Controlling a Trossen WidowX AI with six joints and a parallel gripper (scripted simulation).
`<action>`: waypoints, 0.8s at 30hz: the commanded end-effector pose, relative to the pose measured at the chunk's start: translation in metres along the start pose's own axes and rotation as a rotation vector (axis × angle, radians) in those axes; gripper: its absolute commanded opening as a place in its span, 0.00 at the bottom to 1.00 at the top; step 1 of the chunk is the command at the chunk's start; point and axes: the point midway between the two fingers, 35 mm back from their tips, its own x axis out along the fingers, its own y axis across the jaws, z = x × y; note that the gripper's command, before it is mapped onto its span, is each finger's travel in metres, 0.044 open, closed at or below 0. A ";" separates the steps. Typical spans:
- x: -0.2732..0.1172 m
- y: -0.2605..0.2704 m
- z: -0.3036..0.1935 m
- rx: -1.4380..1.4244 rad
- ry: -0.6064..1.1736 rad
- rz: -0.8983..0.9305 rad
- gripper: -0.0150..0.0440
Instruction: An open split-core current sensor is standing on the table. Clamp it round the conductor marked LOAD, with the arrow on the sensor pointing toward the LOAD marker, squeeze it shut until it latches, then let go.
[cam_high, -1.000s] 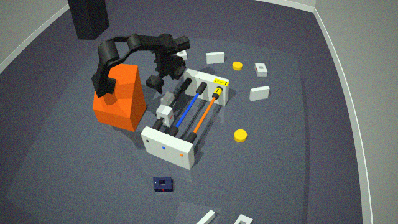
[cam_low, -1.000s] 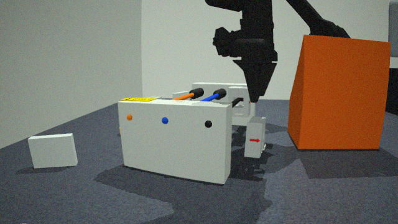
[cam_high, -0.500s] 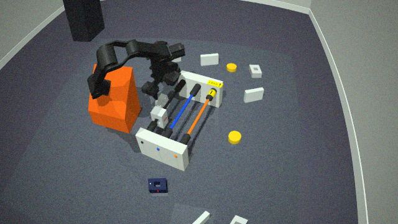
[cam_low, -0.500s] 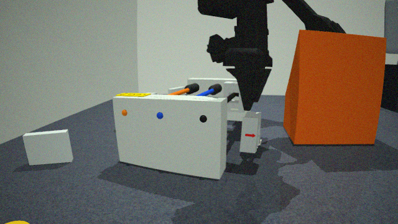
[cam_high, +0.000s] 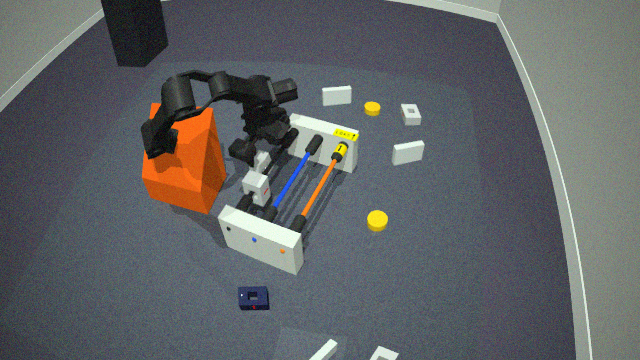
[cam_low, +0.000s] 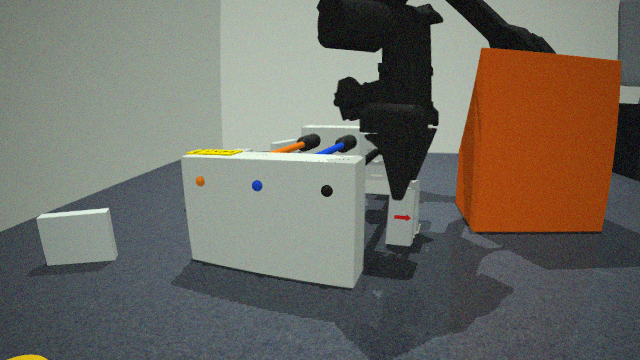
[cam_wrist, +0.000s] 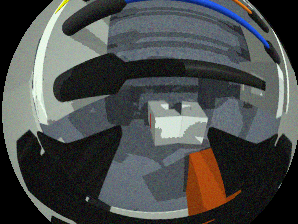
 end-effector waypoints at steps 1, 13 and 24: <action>0.007 -0.003 -0.005 -0.016 0.005 -0.014 1.00; 0.004 -0.001 -0.002 -0.004 0.002 -0.004 0.92; 0.004 -0.001 -0.002 -0.004 0.002 -0.004 0.80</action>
